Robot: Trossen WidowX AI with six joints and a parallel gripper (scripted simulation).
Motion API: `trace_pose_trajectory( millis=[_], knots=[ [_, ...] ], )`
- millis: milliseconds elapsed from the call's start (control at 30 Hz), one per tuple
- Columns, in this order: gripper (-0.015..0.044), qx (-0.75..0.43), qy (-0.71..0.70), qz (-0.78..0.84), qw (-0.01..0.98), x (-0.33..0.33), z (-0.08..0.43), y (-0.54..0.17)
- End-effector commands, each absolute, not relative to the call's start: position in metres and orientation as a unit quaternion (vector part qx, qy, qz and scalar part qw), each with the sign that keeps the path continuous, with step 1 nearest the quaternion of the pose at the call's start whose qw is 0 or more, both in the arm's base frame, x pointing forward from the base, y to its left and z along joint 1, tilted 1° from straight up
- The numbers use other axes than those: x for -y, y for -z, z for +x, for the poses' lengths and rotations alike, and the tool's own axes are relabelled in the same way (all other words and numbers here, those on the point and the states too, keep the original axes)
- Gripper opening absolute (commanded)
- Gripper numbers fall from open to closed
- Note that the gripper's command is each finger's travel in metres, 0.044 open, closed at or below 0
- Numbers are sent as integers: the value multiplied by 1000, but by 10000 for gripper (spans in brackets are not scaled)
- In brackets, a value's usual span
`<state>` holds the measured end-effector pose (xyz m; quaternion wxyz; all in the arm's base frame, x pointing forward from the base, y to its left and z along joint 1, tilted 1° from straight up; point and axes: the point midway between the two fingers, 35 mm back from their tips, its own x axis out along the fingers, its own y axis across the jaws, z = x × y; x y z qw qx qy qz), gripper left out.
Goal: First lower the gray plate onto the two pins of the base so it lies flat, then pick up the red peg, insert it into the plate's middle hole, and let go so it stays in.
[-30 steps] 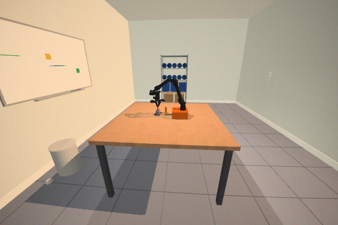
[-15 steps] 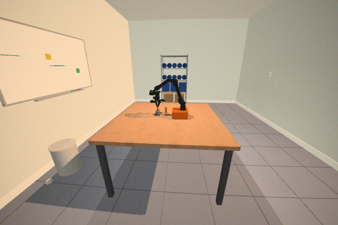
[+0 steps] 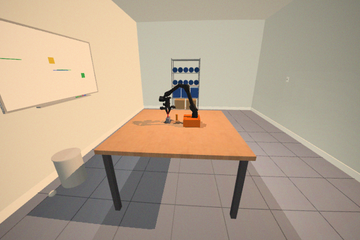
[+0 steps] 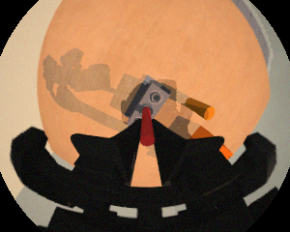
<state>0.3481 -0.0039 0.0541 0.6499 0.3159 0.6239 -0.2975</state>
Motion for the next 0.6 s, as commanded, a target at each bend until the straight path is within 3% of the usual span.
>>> trace_pose_trajectory(
  millis=[0,467,567],
  knots=[
    [0,-624,299,317,649,4,347,-53],
    [0,-625,298,315,649,4,346,-52],
    [79,-625,298,315,649,4,346,-52]
  ],
)
